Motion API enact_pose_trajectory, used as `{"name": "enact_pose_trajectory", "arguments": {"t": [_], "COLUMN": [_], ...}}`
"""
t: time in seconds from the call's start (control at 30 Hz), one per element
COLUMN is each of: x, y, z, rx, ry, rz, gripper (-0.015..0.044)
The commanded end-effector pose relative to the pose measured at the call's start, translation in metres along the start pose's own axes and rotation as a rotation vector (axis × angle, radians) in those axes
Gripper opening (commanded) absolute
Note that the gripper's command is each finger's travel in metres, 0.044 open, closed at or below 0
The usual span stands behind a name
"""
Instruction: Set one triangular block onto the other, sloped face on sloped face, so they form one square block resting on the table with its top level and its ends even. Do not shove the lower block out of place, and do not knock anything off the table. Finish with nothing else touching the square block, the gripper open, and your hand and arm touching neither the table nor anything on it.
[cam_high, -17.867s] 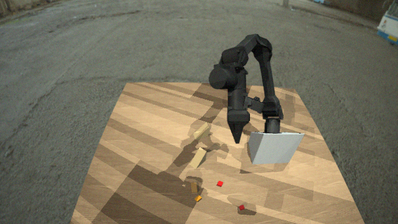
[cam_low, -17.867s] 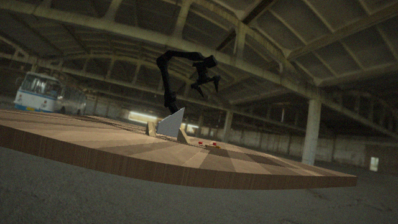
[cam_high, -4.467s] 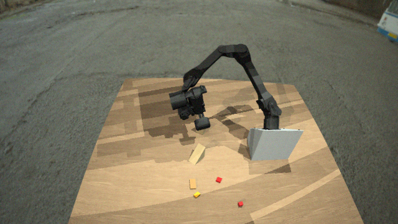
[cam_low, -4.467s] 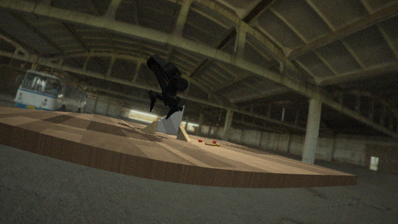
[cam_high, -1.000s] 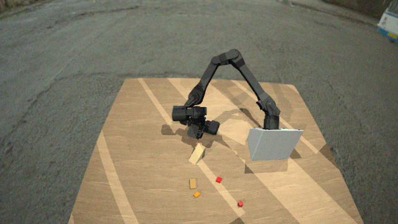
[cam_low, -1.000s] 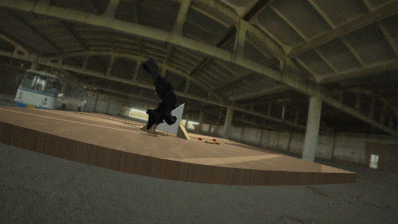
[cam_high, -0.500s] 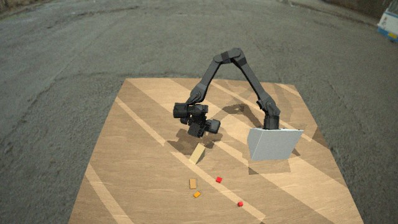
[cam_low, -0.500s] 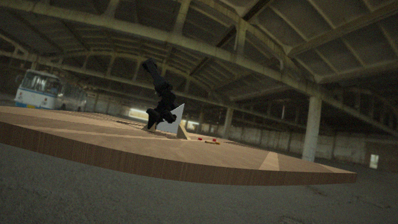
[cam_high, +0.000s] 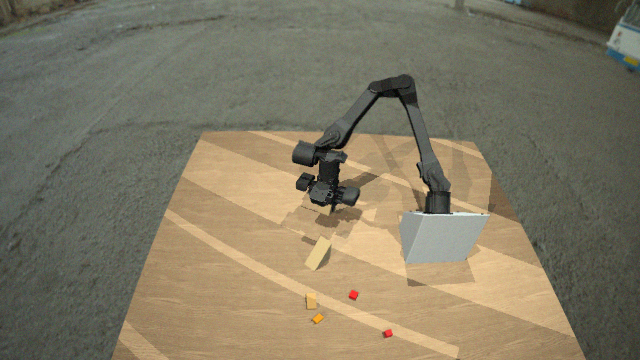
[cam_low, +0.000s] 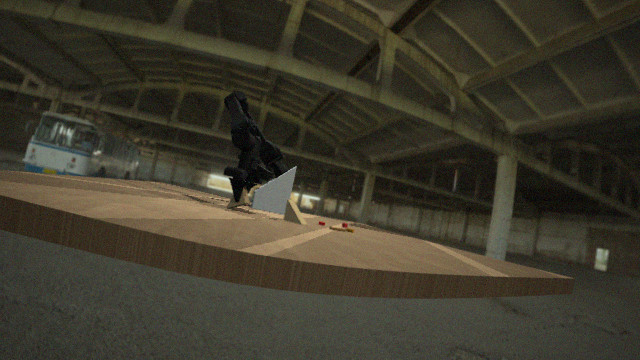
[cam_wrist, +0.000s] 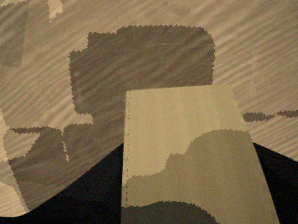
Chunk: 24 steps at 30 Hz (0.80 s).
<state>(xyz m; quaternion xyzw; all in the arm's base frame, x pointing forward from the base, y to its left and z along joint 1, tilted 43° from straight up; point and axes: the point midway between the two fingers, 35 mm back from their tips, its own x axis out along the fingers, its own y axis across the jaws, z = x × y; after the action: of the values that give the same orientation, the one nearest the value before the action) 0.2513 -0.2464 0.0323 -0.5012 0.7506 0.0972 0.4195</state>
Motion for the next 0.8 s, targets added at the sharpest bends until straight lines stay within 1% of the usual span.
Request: {"name": "enact_pose_trajectory", "arguments": {"t": [0.0, 0.77], "x": [-0.005, -0.011], "y": [0.000, 0.000], "z": [-0.008, -0.051], "rx": [-0.001, -0.005], "ry": [-0.109, -0.702], "rz": [-0.007, -0.012], "gripper": [0.0000, 0.0000]}}
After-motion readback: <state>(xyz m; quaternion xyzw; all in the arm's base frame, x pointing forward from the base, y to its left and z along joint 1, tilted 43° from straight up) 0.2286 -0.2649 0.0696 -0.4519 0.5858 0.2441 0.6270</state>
